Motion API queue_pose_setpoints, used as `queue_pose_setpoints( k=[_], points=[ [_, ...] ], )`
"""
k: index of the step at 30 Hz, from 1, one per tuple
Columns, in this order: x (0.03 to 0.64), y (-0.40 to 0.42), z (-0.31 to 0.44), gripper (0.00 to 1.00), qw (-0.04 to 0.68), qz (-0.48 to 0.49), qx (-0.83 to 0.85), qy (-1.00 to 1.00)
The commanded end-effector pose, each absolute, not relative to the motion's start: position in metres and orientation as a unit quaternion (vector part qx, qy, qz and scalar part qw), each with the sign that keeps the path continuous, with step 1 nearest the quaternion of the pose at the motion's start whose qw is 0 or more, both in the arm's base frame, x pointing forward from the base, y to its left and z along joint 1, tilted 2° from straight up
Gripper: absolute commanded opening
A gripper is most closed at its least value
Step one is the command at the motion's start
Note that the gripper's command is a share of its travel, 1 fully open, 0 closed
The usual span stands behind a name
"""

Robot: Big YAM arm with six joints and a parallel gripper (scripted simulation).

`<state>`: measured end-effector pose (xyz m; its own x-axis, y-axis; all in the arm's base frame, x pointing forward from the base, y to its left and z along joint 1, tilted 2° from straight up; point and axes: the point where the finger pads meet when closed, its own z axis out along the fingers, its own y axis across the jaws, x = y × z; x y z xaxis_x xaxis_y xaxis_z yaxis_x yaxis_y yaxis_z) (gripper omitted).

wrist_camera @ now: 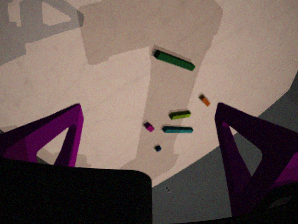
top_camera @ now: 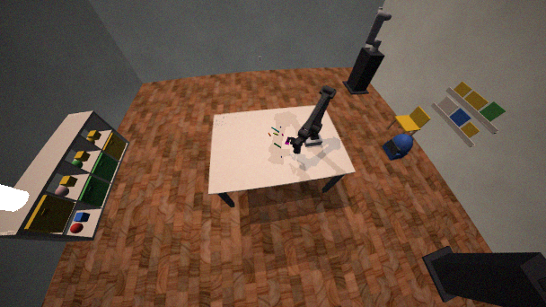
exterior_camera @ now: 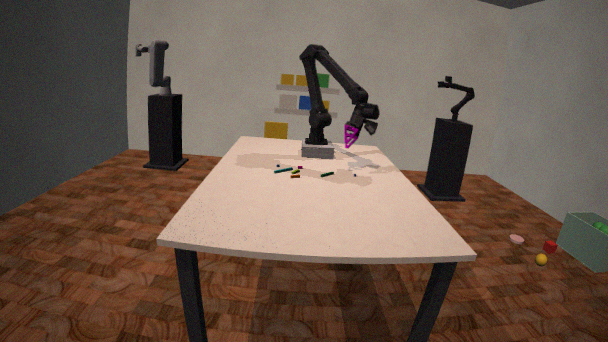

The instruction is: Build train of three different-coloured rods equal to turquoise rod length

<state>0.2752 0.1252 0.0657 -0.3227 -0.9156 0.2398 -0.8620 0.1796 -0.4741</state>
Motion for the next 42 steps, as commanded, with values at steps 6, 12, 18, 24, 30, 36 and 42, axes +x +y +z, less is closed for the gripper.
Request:
queue_pose_setpoints(
  k=[6,12,18,24,30,36,42],
  points=[
    [0.307,0.123,0.078,1.00,0.073,-0.255,-0.500,0.825],
    [0.308,0.106,0.068,1.00,0.061,-0.243,-0.458,0.853],
    [0.321,0.097,0.071,1.00,0.064,-0.229,-0.411,0.880],
    [0.319,0.079,0.061,1.00,0.051,-0.216,-0.367,0.903],
    [0.325,0.066,0.058,1.00,0.048,-0.203,-0.319,0.924],
    [0.350,0.045,0.064,1.00,0.060,-0.175,-0.220,0.958],
    [0.338,0.041,0.055,1.00,0.046,-0.177,-0.222,0.958]
  ],
)
